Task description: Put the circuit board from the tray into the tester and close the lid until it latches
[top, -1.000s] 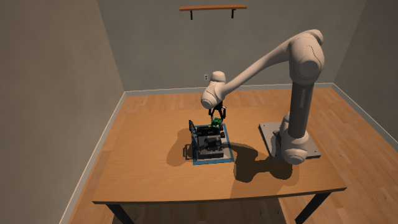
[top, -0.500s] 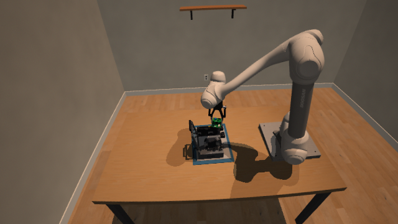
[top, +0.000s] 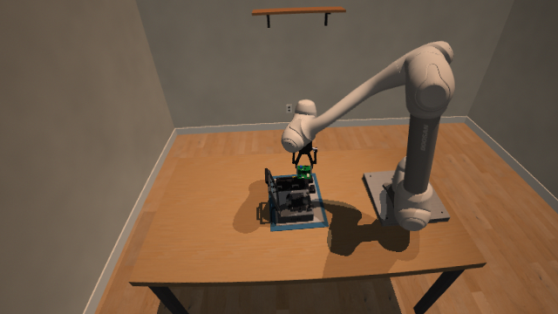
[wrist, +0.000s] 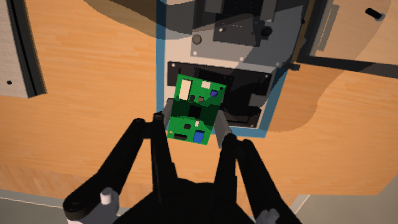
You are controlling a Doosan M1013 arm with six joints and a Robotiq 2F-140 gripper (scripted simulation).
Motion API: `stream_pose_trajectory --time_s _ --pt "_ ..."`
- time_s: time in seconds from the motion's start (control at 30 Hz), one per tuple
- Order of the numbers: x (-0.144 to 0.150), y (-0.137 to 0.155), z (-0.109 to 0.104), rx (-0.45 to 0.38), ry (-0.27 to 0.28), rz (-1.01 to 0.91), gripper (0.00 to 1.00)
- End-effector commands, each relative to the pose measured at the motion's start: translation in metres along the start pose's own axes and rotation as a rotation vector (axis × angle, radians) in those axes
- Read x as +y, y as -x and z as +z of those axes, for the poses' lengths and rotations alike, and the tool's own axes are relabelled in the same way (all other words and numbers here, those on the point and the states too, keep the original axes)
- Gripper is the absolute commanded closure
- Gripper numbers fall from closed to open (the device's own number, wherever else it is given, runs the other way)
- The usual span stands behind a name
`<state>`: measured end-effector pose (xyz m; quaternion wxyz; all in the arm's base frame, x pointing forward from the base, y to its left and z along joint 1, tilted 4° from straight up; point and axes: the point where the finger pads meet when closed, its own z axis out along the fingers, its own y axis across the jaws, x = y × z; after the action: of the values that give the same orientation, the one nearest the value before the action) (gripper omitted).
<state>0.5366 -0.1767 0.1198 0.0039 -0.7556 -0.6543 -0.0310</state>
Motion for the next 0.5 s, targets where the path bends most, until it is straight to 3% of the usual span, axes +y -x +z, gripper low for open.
stream_pose_trajectory --time_s 0.0,0.47 --pt "0.0 0.0 -0.0001 0.001 0.0 -0.034 0.54" --pt "0.0 0.0 -0.0001 0.001 0.0 -0.101 0.54"
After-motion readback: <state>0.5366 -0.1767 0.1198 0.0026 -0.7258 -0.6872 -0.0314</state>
